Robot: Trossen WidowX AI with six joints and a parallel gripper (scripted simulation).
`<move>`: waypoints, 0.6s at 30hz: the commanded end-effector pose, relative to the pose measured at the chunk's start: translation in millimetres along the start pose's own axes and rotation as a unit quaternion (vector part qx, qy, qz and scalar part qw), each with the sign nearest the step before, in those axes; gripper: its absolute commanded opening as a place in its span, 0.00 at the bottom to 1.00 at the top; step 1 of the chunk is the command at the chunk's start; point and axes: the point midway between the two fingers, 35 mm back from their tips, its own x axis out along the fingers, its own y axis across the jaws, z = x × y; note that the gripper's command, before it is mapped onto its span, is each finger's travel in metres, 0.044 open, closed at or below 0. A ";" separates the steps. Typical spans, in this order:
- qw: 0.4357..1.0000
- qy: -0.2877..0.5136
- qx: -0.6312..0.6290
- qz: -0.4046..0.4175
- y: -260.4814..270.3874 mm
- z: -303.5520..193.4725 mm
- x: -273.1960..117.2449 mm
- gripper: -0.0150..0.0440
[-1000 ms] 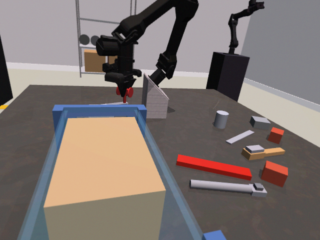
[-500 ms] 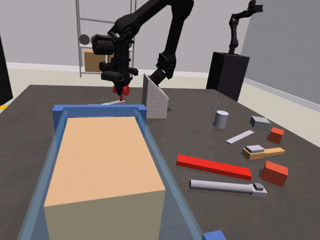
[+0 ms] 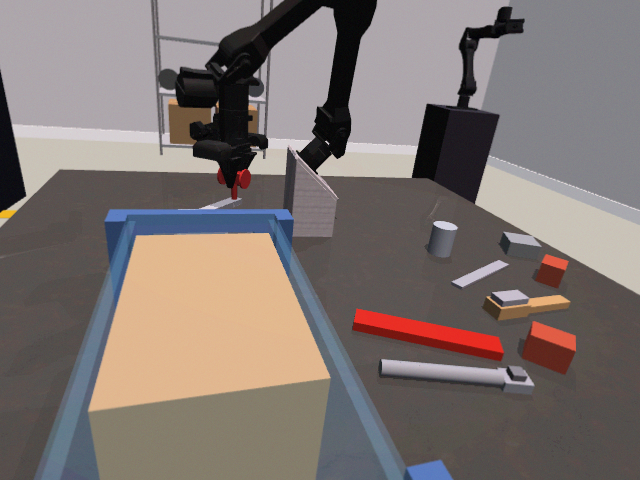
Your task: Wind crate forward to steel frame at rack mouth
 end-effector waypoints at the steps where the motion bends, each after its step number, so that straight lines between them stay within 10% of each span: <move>1: 1.000 -0.014 0.001 -0.004 1.2 15.6 2.2 0.25; 18: 1.000 -0.015 0.001 -0.004 7.2 40.3 1.1 0.25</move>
